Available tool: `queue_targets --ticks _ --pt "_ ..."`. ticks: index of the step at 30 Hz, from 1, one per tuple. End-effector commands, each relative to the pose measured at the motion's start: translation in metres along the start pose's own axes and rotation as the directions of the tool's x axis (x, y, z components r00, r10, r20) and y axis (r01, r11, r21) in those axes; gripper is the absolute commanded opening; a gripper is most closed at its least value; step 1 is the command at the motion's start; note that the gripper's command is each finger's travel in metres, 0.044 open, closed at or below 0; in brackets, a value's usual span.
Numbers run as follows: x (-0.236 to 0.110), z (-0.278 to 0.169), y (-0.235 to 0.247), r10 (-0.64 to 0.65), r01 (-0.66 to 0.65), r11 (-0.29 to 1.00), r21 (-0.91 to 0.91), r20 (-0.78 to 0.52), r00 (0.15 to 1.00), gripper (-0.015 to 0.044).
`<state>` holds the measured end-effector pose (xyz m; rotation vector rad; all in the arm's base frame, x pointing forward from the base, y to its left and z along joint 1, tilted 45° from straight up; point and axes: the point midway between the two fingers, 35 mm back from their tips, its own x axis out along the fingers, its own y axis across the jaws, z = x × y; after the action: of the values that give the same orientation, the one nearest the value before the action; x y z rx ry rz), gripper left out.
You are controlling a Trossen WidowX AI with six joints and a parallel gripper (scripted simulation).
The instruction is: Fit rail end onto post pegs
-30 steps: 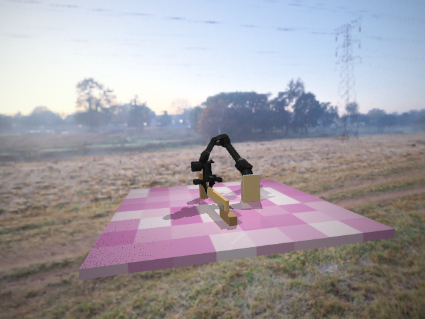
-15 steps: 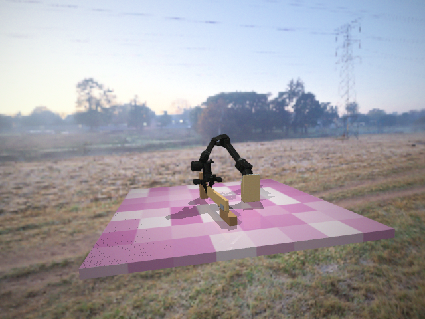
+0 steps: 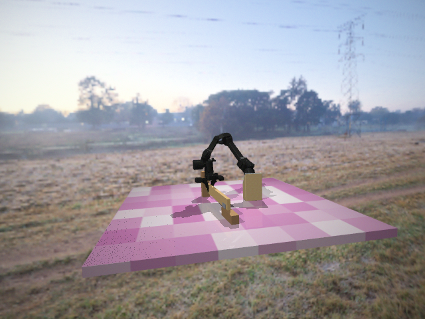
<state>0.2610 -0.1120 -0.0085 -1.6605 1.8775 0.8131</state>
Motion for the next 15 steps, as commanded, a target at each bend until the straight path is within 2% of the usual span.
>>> queue_targets --ticks 1,15 --pt "-0.0025 -0.0036 -0.001 -0.007 0.007 1.0 0.0 -0.002 1.0 0.0" --pt "-0.0018 -0.0081 -0.0011 -0.007 0.007 1.0 0.0 -0.003 1.0 0.0"
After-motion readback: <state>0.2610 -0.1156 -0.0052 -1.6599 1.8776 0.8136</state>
